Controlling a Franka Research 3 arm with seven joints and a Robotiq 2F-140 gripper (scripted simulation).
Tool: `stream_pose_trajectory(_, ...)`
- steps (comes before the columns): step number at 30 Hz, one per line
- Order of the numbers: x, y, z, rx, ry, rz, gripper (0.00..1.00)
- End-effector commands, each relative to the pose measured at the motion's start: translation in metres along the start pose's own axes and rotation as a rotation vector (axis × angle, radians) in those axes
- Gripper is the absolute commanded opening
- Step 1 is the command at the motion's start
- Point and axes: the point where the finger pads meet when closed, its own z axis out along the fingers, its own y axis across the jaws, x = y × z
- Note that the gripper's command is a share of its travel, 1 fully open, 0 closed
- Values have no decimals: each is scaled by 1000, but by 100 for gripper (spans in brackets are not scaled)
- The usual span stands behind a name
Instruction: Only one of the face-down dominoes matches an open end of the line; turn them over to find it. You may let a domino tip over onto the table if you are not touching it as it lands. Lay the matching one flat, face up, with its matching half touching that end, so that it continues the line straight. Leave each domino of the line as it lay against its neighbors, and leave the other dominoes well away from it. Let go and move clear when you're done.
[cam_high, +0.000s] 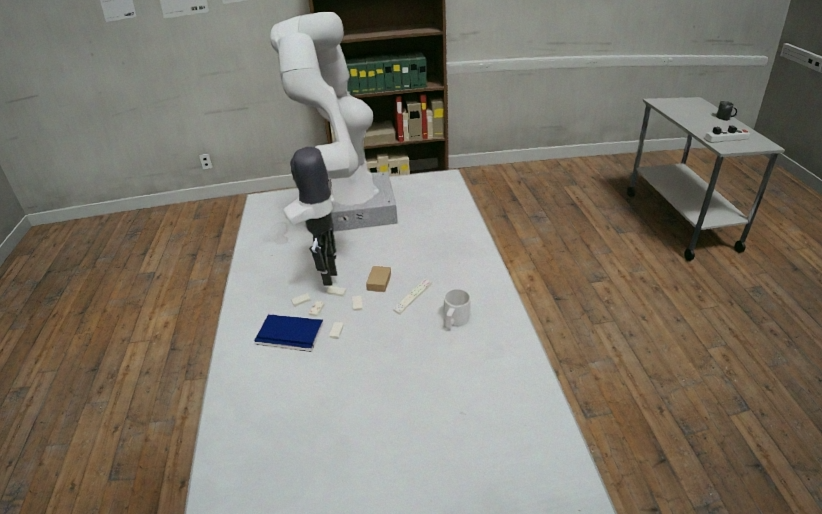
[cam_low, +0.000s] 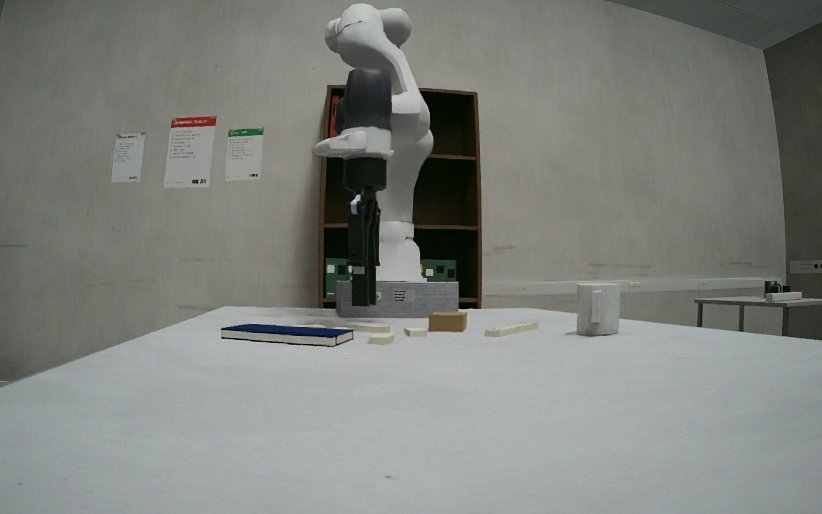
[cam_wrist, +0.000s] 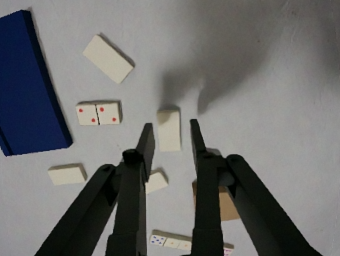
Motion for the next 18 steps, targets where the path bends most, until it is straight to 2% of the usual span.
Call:
stream_pose_trajectory(1, 0, -5, 6, 14, 4, 34, 33)
stream_pose_trajectory(9, 0, -5, 19, 14, 4, 34, 33)
stream_pose_trajectory(18, 0, -5, 24, 14, 4, 34, 33)
